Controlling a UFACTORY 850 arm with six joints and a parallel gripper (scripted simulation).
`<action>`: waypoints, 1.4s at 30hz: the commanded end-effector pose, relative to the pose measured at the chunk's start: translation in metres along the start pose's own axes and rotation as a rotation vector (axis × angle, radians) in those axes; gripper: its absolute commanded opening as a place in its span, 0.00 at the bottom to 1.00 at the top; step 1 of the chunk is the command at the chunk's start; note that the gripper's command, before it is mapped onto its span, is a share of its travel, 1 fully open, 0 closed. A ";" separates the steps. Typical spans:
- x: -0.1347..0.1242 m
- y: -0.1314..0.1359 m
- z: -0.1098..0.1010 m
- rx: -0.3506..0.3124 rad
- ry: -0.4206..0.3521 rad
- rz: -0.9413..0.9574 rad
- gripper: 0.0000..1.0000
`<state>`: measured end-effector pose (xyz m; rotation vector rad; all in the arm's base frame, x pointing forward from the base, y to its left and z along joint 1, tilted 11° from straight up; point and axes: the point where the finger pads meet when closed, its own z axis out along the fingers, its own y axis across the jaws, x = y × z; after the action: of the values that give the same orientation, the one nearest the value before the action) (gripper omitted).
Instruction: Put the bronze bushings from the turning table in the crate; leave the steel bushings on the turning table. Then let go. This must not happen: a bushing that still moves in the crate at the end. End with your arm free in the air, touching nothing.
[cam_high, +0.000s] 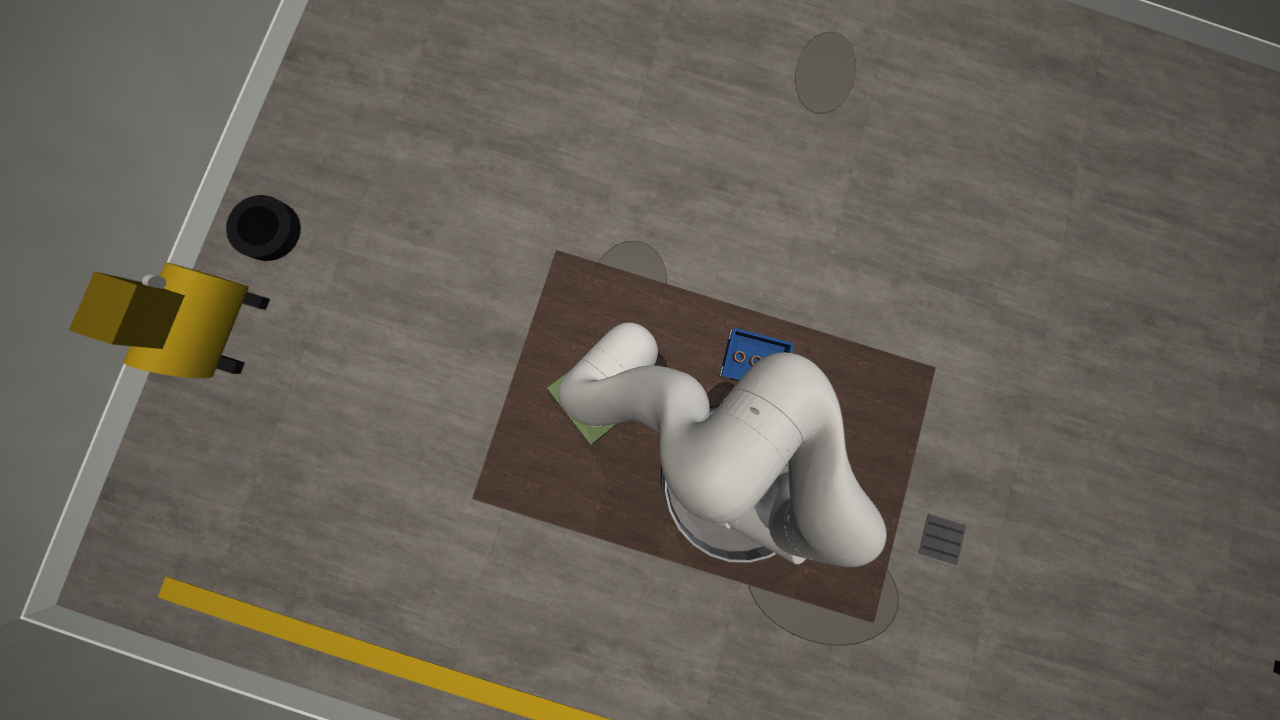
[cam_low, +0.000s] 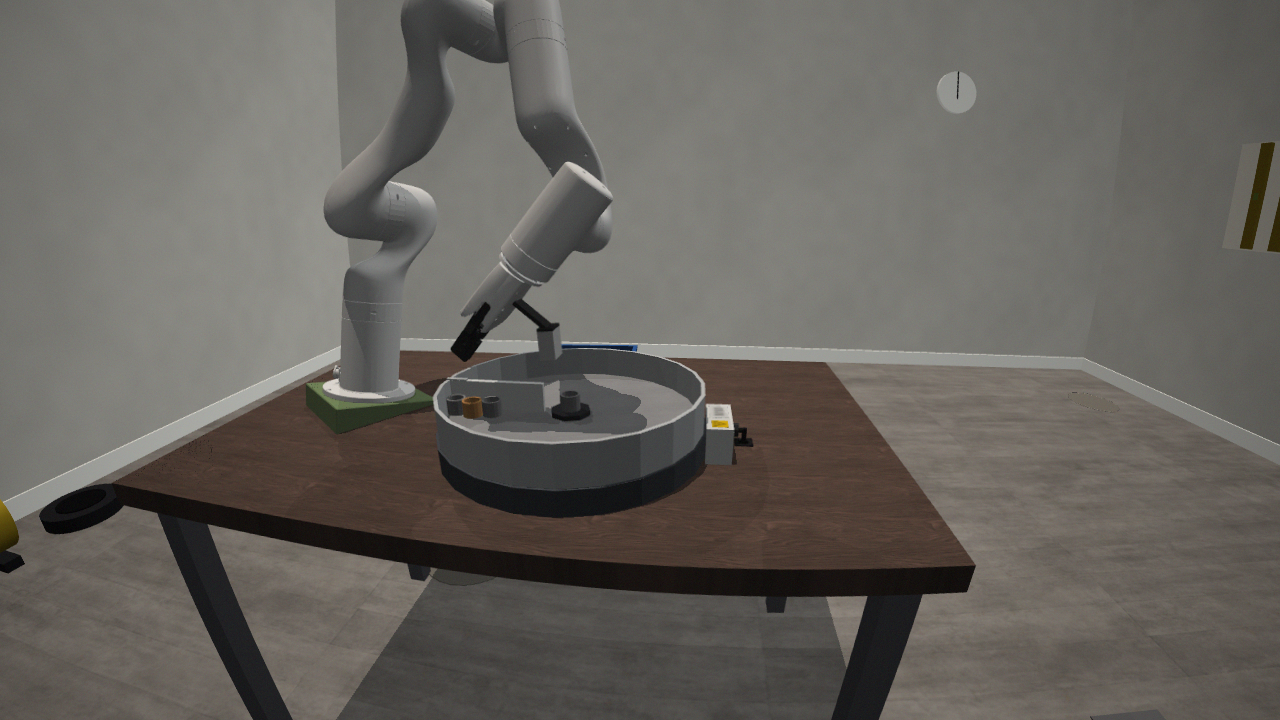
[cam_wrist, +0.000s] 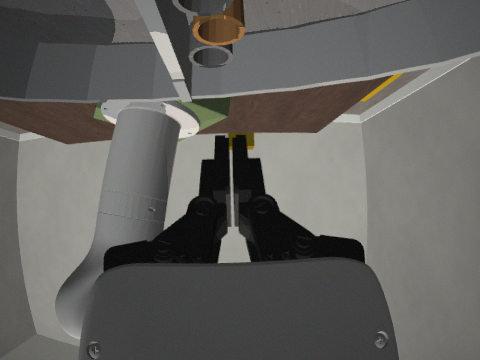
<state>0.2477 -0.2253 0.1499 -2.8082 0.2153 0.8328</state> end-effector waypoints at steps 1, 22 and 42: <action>-0.004 0.000 -0.005 0.000 0.001 0.000 0.00; -0.004 0.000 -0.006 0.000 0.001 0.000 0.11; -0.004 0.000 -0.006 0.000 0.001 0.000 0.11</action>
<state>0.2468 -0.2260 0.1565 -2.8079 0.2150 0.8332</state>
